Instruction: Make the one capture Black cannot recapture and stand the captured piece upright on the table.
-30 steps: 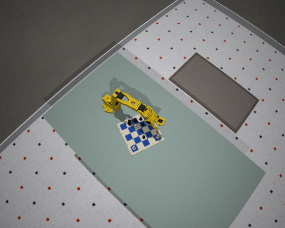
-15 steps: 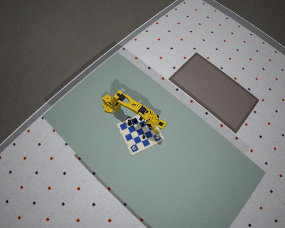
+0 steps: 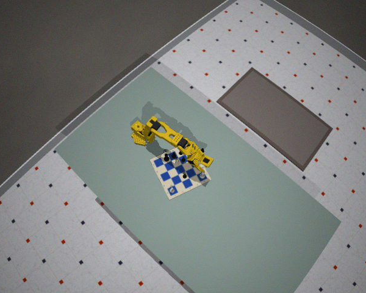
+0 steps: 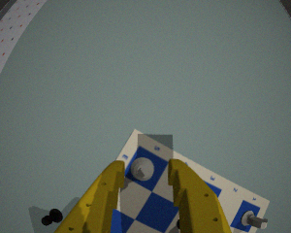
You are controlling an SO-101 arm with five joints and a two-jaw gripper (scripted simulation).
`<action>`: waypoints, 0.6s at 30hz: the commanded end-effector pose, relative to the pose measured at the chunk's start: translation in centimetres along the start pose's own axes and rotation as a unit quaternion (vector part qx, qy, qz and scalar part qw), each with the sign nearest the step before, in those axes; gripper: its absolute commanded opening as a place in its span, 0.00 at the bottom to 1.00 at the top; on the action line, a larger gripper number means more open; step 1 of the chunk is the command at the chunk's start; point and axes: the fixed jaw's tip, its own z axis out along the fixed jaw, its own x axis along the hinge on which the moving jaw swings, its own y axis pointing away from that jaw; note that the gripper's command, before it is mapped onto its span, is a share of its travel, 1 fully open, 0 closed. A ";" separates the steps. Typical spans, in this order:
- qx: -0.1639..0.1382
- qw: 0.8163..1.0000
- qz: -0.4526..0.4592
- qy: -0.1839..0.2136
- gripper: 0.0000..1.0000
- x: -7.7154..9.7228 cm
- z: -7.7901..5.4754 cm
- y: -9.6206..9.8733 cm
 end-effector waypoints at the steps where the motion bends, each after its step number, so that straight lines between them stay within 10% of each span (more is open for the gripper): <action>1: 0.003 1.000 0.008 0.011 0.12 0.7 0.4 -0.3; 18: 0.003 1.000 0.009 0.011 0.12 1.1 0.5 -0.3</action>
